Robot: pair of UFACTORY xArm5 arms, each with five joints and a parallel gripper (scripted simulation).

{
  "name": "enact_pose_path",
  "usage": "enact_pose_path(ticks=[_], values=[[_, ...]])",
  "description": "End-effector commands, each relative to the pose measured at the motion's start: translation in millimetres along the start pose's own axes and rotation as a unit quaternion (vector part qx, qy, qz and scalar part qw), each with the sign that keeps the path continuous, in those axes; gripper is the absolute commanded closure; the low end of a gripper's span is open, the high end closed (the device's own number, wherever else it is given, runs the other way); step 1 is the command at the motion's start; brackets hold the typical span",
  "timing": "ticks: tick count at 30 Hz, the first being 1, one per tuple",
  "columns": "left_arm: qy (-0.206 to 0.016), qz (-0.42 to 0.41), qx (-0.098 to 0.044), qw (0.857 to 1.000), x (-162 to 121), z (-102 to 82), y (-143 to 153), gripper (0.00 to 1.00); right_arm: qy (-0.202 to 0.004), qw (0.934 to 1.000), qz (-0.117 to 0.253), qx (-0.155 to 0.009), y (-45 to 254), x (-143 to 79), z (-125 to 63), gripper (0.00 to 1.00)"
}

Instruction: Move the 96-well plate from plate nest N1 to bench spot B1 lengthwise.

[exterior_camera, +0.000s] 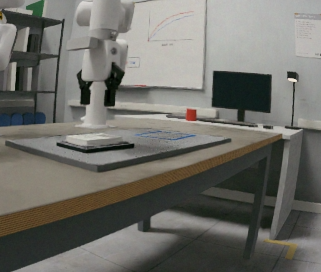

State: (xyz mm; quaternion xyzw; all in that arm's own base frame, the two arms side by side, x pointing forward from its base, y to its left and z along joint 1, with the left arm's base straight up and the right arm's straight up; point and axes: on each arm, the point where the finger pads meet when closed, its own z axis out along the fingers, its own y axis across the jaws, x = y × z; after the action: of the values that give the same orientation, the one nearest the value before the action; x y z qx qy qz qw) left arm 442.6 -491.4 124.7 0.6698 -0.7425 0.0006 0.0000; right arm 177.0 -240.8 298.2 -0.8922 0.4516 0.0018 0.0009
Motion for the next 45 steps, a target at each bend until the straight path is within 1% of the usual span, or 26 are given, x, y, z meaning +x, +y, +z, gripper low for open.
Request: enact_pose_path(ticks=[1,6,9,11,43,45], values=[[0.001,0.0,0.002,1.0,1.3,-2.0,-0.8,0.0,0.002,1.0,0.0,0.0,0.0,0.8,-1.4,0.0],[0.001,0.0,0.002,1.0,1.3,-2.0,-0.8,0.0,0.002,1.0,0.0,0.0,0.0,0.8,-1.4,0.0],[0.001,0.0,0.002,1.0,1.4,3.0,-0.9,0.0,0.002,1.0,0.0,0.0,0.0,0.8,-1.4,0.0],[0.001,0.0,0.002,1.0,1.4,3.0,-0.9,0.0,0.002,1.0,0.0,0.0,0.0,0.8,-1.4,0.0],[0.001,0.0,0.002,1.0,1.4,53.0,-0.9,0.0,0.002,1.0,0.0,0.0,0.0,0.8,-1.4,0.0],[0.001,0.0,0.002,1.0,1.4,53.0,-0.9,0.0,0.002,1.0,0.0,0.0,0.0,0.8,-1.4,0.0]])
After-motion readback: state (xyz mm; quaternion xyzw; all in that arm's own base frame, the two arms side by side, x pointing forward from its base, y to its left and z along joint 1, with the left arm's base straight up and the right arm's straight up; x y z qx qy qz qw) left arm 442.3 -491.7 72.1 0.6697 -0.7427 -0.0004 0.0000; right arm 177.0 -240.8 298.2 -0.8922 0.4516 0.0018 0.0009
